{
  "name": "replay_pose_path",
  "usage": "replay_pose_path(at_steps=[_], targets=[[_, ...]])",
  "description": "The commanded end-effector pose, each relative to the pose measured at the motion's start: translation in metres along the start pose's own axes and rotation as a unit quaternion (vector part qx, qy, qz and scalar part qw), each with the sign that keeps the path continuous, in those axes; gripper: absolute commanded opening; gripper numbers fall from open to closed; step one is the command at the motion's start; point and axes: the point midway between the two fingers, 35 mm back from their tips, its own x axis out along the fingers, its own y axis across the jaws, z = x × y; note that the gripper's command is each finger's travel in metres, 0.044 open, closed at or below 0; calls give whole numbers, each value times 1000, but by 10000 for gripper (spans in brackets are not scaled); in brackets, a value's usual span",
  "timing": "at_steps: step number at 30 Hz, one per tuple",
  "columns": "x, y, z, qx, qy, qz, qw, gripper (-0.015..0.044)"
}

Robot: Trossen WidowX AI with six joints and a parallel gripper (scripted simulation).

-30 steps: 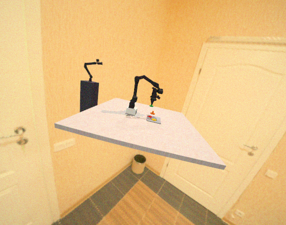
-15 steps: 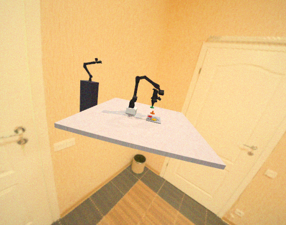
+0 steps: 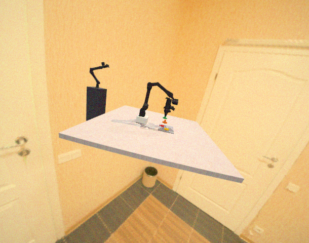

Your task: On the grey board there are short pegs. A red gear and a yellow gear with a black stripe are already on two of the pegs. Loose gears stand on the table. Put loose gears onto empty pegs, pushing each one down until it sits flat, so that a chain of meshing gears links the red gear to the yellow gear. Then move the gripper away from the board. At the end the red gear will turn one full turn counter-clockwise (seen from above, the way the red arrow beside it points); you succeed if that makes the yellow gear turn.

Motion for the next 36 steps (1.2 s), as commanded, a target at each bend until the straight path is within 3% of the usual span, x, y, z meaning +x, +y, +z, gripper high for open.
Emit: replay_pose_path(at_steps=[1, 36], targets=[[6, -10, 1, -2, 2, 1, 1000, 0], [38, -81, 0, -8, 2, -4, 1000, 0]])
